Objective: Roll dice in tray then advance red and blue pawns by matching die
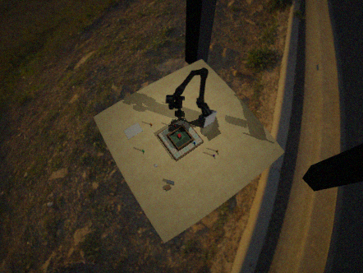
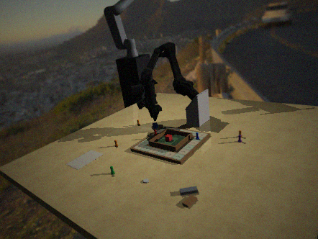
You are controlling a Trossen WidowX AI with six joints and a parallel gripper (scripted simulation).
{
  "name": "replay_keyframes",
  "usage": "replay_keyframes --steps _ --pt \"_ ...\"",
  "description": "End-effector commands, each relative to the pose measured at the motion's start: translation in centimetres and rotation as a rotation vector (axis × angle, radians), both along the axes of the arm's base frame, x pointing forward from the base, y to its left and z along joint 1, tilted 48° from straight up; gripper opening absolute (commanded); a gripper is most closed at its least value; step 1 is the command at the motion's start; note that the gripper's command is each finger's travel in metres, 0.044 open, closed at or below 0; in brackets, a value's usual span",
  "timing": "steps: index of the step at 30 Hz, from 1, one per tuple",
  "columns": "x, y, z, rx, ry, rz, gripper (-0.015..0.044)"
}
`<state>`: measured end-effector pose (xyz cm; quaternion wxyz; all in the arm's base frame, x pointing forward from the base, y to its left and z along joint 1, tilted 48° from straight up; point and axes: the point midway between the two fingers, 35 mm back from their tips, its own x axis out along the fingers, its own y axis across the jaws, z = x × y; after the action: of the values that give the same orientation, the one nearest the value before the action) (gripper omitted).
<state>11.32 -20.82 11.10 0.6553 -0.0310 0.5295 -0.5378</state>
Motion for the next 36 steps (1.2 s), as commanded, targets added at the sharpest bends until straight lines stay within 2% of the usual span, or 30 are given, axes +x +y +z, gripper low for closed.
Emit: replay_keyframes --steps 1,25,31,36 --pt "-0.3 -0.6 -1.0 0.009 0.013 0.0 0.0275" --pt "-0.8 -2.9 -3.1 0.008 0.014 0.0 0.0275" --pt "-0.8 -2.9 -3.1 0.008 0.014 0.0 0.0118" --pt "-0.8 -2.9 -3.1 0.008 0.014 0.0 0.0084"
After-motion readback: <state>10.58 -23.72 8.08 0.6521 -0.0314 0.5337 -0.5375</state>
